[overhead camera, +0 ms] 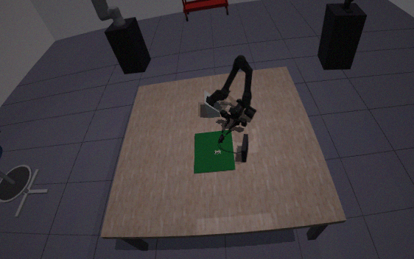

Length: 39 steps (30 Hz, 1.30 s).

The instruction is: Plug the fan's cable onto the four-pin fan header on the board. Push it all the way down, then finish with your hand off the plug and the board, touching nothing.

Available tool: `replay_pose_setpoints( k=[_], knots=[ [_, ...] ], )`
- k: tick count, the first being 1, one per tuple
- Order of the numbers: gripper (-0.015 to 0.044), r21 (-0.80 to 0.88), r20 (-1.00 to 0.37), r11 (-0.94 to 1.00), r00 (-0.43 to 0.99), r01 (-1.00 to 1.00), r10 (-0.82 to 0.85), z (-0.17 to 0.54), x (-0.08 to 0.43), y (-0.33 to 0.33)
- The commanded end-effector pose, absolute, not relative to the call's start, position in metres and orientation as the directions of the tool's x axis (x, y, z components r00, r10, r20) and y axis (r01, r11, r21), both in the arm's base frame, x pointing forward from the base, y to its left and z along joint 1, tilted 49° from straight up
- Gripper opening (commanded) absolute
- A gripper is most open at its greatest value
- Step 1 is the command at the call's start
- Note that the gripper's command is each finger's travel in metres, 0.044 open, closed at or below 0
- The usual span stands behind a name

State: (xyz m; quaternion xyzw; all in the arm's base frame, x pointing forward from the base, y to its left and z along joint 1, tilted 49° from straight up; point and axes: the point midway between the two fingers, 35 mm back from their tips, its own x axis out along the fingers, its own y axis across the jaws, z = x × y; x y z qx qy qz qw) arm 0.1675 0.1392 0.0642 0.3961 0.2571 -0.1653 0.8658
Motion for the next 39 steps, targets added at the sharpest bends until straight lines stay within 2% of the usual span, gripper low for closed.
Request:
replay_pose_setpoints(
  k=[1,11,22,23,39],
  knots=[
    [0.014,0.609,-0.568,0.628,0.819,0.485,-0.081,0.075,0.161,0.135],
    [0.014,0.616,-0.555,0.631,0.828,0.471,-0.077,0.098,0.146,0.122],
    [0.0429,0.426,-0.666,0.711,0.726,0.559,-0.173,0.085,0.149,0.108],
    [0.044,0.405,-0.677,0.718,0.714,0.567,-0.181,0.084,0.149,0.107],
    [0.044,0.094,-0.83,0.777,0.481,0.622,-0.284,0.067,0.147,0.088]
  ],
)
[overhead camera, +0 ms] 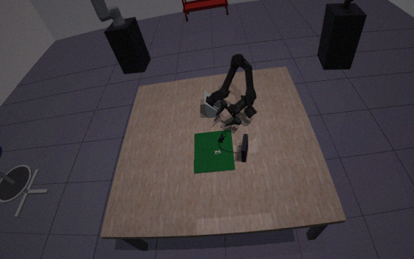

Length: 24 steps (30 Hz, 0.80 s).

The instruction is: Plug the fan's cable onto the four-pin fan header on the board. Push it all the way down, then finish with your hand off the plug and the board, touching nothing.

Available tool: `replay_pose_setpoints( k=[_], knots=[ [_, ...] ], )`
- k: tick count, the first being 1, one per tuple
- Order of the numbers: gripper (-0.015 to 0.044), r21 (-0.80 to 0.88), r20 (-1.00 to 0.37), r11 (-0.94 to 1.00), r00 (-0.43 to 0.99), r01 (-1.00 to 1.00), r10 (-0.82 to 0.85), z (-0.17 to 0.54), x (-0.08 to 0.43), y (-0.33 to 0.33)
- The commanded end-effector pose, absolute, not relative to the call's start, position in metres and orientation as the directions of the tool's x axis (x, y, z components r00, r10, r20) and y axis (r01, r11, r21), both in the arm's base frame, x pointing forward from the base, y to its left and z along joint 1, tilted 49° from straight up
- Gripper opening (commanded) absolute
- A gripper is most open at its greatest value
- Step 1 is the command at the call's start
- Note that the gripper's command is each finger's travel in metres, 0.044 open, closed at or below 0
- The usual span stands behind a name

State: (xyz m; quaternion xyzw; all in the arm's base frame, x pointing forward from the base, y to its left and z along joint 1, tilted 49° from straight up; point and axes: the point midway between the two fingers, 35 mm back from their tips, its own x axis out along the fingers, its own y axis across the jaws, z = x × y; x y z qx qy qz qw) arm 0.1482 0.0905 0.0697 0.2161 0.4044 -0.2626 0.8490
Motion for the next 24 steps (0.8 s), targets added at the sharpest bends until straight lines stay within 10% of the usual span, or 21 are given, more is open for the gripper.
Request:
replay_pose_setpoints(
  k=[1,24],
  knots=[
    [0.044,0.077,-0.838,0.78,0.464,0.622,-0.288,0.066,0.146,0.087],
    [0.044,-0.176,-0.964,0.833,0.077,0.524,-0.253,0.055,0.135,0.072]
  ],
)
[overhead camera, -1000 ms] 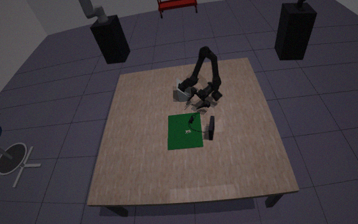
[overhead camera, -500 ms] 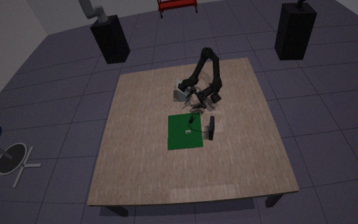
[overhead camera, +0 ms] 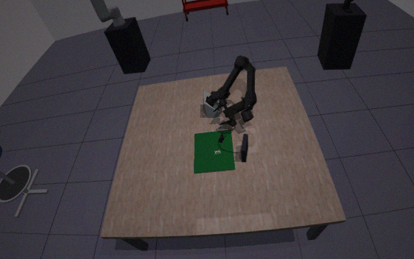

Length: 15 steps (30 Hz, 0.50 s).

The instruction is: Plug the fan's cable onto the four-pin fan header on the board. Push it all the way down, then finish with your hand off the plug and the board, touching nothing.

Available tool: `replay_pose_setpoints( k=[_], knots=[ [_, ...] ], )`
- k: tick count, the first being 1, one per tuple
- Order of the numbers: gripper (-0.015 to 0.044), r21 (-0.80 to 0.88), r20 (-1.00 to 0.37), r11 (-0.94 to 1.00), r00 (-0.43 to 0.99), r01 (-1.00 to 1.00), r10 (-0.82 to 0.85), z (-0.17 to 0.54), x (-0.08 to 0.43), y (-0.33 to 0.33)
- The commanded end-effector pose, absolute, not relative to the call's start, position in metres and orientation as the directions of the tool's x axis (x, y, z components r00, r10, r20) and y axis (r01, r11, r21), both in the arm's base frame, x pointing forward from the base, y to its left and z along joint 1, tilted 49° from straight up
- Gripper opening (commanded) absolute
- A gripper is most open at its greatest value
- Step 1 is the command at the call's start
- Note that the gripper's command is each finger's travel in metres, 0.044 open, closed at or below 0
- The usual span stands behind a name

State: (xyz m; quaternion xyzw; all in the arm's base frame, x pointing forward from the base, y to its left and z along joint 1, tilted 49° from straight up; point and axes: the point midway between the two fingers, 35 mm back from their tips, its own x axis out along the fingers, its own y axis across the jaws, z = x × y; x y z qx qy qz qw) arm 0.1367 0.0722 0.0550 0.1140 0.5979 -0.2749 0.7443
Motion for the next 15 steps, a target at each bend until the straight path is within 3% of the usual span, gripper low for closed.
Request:
replay_pose_setpoints(
  k=[1,15],
  knots=[
    [0.044,-0.18,-0.967,0.837,0.061,0.517,-0.246,0.0544,0.1344,0.0717],
    [0.044,-0.162,-0.984,0.886,-0.142,0.434,-0.11,0.056,0.1298,0.0714]
  ],
)
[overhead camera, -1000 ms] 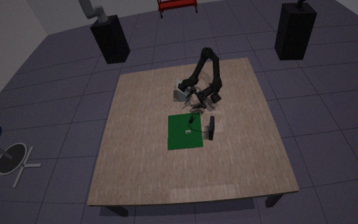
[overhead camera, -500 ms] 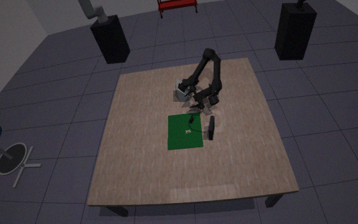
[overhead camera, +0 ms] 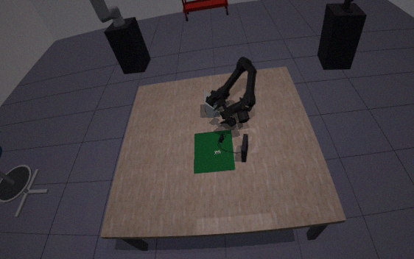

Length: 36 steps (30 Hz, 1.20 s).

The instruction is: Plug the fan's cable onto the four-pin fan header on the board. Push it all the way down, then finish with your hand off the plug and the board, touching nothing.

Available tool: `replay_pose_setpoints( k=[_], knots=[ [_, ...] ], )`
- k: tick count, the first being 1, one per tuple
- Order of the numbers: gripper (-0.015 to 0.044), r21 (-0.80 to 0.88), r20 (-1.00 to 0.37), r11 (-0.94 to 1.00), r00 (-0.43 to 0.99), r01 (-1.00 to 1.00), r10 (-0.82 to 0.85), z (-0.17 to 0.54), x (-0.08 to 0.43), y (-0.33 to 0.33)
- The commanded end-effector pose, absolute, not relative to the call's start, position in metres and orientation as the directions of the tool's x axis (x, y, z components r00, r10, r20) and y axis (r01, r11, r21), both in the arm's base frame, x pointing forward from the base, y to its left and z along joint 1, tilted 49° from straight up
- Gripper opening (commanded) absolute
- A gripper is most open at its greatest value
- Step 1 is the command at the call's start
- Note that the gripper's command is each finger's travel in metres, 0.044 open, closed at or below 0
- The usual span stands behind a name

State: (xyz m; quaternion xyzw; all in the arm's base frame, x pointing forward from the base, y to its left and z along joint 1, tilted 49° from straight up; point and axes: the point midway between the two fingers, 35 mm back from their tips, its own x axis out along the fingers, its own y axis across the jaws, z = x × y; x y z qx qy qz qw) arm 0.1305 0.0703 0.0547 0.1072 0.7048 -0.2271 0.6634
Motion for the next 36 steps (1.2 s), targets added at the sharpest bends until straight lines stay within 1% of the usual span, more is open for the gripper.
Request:
replay_pose_setpoints(
  k=[1,10,19,28,36],
  knots=[
    [0.044,-0.156,-0.983,0.89,-0.155,0.429,-0.097,0.056,0.13,0.072],
    [0.044,-0.075,-0.968,0.916,-0.248,0.395,0.027,0.061,0.13,0.074],
    [0.044,0.044,-0.936,0.925,-0.307,0.378,0.17,0.068,0.134,0.076],
    [0.044,0.191,-0.888,0.907,-0.327,0.376,0.322,0.077,0.142,0.079],
    [0.044,0.333,-0.833,0.863,-0.311,0.379,0.458,0.087,0.152,0.079]
  ],
)
